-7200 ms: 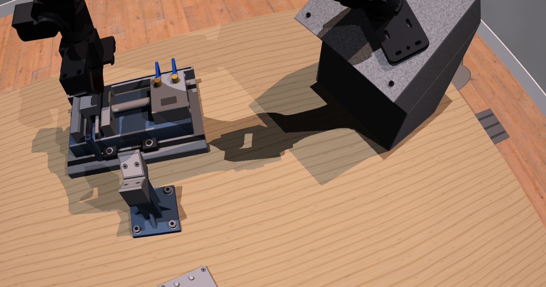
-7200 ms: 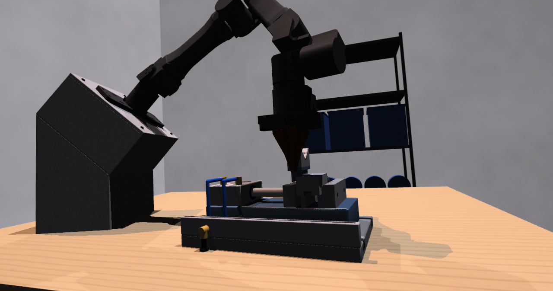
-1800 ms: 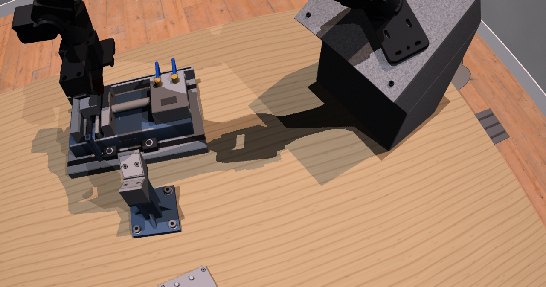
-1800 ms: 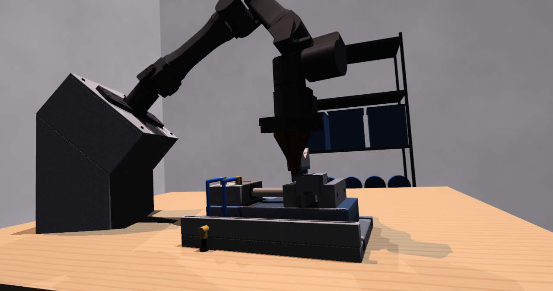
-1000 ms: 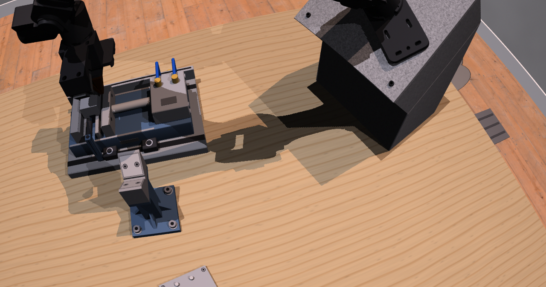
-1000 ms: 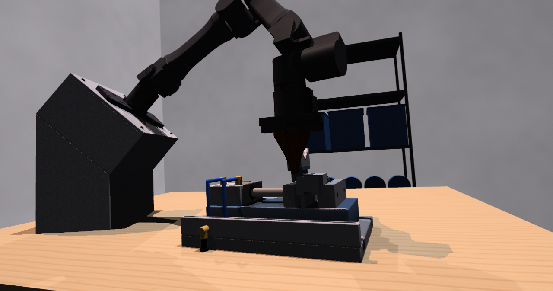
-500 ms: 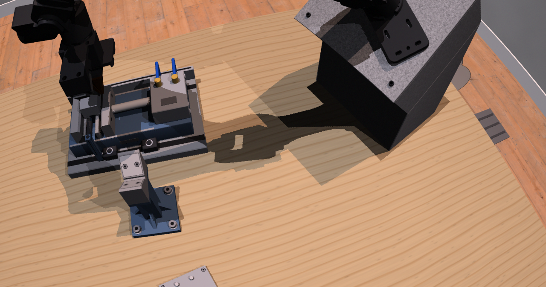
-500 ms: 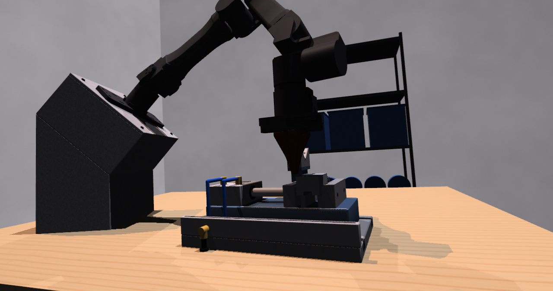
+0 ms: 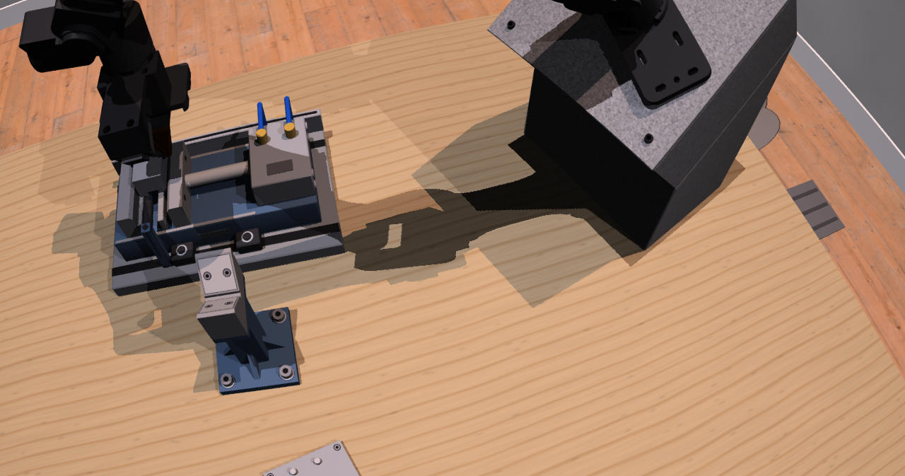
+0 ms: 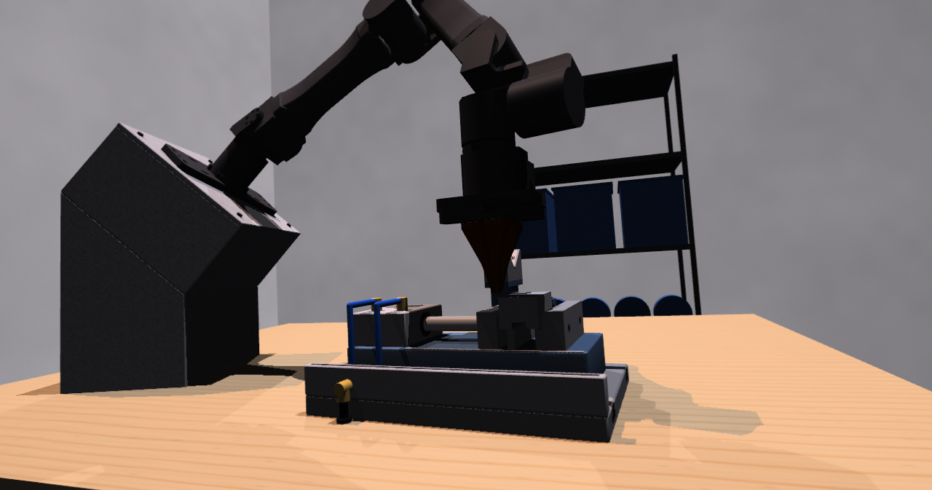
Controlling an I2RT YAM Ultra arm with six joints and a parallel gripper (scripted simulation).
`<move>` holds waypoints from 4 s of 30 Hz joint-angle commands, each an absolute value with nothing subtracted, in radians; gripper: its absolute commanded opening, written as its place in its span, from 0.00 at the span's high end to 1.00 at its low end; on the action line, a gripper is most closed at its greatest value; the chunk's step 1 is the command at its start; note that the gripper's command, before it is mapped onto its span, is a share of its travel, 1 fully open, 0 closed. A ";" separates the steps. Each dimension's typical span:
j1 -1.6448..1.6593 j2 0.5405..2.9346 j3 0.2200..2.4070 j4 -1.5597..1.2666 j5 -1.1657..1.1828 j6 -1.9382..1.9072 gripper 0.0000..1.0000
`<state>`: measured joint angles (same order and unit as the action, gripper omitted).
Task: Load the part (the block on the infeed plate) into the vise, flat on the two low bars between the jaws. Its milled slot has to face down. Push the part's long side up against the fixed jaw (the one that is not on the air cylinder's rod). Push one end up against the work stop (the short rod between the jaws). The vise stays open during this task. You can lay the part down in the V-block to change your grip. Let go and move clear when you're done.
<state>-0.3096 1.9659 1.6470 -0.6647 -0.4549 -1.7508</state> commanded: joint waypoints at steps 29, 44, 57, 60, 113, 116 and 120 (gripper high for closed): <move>-0.310 1.975 1.639 -0.640 -0.452 -1.738 1.00; -0.311 1.981 1.640 -0.636 -0.451 -1.736 1.00; -0.310 1.973 1.640 -0.638 -0.451 -1.736 1.00; -0.310 1.973 1.640 -0.638 -0.451 -1.736 1.00; -0.307 1.981 1.678 -0.655 -0.452 -1.735 1.00; -0.306 1.986 1.681 -0.657 -0.451 -1.735 1.00; -0.305 1.986 1.686 -0.660 -0.451 -1.735 1.00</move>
